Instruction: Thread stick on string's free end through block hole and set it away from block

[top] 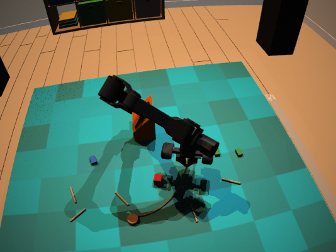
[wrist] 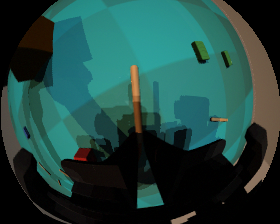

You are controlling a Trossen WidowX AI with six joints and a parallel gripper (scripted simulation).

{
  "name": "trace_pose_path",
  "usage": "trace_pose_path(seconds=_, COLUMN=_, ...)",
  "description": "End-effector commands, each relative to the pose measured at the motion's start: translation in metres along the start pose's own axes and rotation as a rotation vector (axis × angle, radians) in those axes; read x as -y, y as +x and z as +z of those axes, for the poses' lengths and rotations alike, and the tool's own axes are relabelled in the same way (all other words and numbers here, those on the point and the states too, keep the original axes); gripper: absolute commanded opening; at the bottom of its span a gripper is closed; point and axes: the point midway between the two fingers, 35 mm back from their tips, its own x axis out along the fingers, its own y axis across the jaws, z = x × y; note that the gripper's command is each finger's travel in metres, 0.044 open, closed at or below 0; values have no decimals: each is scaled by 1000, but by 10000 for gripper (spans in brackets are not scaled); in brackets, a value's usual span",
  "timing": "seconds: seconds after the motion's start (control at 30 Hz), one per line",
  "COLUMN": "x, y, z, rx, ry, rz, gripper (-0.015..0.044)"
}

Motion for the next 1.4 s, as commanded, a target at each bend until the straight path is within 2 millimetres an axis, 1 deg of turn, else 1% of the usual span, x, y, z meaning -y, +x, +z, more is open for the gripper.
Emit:
trace_pose_path(seconds=0.0, x=1, y=-7, z=-2, rx=-1, ry=10, rz=-8, gripper=0)
trace_pose_path(seconds=0.3, x=0, y=-18, z=-1, rx=0, ry=10, rz=-8, gripper=0)
trace_pose_path(seconds=0.33, x=0, y=-13, z=1, rx=0, ry=0, rz=0, gripper=0)
trace_pose_path(seconds=0.6, x=0, y=-14, z=0, rx=-1, ry=1, rz=-1, gripper=0)
trace_pose_path(seconds=0.67, x=0, y=-14, z=0, rx=-1, ry=26, rz=-2, gripper=0)
trace_pose_path(seconds=1.37, x=2, y=-15, z=-17, rx=1, ry=788, rz=-5, gripper=0)
